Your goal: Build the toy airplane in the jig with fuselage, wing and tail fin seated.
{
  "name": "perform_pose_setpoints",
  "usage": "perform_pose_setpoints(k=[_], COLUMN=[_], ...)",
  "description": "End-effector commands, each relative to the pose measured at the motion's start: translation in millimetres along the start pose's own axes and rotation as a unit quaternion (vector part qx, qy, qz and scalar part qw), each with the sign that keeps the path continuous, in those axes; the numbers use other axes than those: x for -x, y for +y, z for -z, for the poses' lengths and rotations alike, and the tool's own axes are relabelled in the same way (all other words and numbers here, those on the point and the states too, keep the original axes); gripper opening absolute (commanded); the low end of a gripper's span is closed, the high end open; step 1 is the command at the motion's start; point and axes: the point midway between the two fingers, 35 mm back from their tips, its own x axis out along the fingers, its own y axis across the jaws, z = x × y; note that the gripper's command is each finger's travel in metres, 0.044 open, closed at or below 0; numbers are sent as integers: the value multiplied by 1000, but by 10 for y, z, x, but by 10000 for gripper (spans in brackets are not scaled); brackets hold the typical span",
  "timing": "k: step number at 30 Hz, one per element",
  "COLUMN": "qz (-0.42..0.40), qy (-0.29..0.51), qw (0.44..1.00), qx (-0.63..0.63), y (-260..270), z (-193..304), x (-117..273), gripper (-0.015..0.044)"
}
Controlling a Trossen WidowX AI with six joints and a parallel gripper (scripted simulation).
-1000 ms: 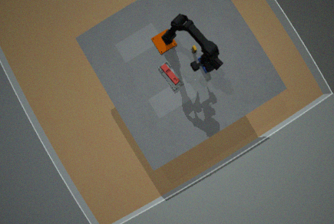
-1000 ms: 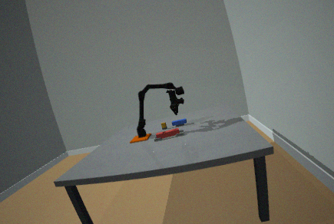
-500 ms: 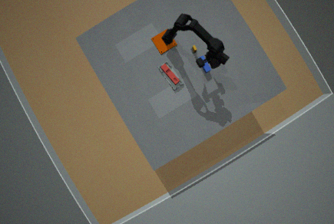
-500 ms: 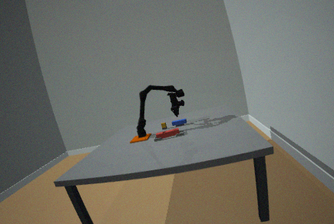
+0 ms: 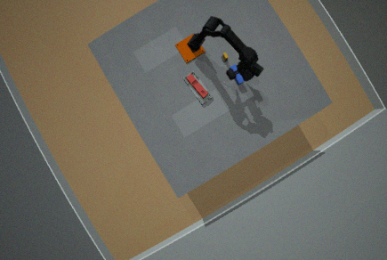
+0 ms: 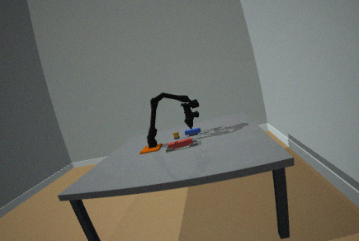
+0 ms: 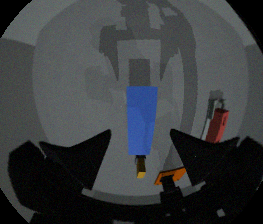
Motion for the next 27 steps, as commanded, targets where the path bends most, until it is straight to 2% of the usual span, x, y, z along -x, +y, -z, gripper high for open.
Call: perform_pose_setpoints(k=[1, 23, 27], qz=[2, 2, 2], qy=[3, 3, 3], qw=[1000, 1000, 1000], qx=[-3, -3, -3], y=[-7, -11, -11], z=[10, 17, 17], x=[-83, -417, -417], gripper=[440, 440, 335])
